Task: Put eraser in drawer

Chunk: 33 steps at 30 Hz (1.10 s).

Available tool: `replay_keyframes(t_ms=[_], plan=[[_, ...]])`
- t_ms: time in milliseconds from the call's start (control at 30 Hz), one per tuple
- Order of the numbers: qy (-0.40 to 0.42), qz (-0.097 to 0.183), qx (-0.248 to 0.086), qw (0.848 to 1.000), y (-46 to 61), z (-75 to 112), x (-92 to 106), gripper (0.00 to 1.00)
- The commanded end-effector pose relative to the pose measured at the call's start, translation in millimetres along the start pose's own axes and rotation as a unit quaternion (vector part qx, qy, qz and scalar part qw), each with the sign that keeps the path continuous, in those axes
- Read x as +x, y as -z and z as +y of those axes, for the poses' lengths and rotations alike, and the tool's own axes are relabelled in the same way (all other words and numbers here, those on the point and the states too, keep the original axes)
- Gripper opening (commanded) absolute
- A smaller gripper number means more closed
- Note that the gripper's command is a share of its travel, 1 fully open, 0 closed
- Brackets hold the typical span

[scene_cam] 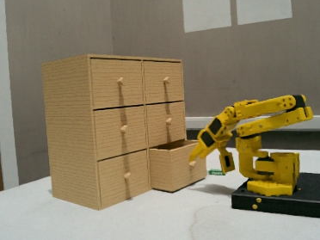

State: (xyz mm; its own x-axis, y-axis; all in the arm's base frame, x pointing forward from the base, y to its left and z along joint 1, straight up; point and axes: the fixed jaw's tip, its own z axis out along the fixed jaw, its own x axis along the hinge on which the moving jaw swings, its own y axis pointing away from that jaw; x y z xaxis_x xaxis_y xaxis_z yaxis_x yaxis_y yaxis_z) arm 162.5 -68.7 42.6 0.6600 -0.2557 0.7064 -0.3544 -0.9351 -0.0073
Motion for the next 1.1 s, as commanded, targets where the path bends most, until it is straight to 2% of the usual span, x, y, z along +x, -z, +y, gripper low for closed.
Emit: replay_keyframes(t_ms=[0,333,700,900,1067], plan=[[-0.012,0.013,-0.002,1.0,4.7,1.3,6.0,0.21],[-0.015,0.017,-0.002,1.0,5.6,1.3,8.5,0.21],[-0.015,-0.008,-0.003,1.0,23.5,1.3,-6.1,0.21],[-0.015,-0.007,-0.003,1.0,23.8,1.3,-5.9,0.21],[-0.015,-0.017,-0.003,1.0,37.4,1.2,7.9,0.21]])
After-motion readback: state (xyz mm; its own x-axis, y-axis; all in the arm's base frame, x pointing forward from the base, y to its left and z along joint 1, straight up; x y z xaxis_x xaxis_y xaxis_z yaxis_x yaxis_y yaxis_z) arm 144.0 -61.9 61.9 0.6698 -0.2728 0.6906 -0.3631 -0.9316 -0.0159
